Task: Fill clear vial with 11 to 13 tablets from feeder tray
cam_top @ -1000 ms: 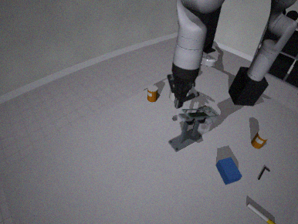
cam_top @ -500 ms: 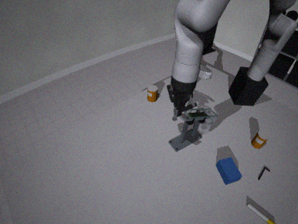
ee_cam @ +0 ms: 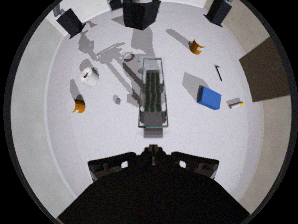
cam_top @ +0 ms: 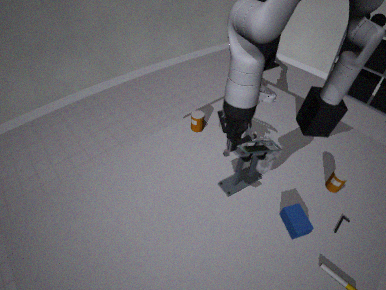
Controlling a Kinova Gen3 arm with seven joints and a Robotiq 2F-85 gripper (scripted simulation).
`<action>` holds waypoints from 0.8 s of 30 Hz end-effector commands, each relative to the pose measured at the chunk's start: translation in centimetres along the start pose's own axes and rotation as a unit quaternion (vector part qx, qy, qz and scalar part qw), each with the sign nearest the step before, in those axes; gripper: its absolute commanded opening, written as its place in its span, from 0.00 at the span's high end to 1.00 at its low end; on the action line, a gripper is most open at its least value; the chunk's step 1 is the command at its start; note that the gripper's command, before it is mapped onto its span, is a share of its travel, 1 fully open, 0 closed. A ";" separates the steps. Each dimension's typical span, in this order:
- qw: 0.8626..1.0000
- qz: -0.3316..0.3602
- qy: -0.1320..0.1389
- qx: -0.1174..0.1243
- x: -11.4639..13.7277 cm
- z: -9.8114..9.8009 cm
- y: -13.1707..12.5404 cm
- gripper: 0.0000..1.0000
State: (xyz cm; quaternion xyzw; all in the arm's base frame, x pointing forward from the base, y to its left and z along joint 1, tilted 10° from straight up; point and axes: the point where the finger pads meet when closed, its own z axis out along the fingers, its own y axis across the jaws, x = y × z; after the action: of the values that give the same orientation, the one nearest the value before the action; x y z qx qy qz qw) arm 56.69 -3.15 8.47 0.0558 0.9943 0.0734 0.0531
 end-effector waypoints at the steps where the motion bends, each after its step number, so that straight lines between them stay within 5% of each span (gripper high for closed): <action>1: 1.000 0.000 -0.001 0.000 0.1 -0.1 0.0 1.00; 24: 1.000 0.000 -0.001 0.000 1.0 0.3 0.0 1.00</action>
State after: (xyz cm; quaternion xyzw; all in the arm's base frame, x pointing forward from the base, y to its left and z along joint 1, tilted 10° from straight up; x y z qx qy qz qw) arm 55.95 -3.01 8.09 0.0560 0.9942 0.0732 0.0554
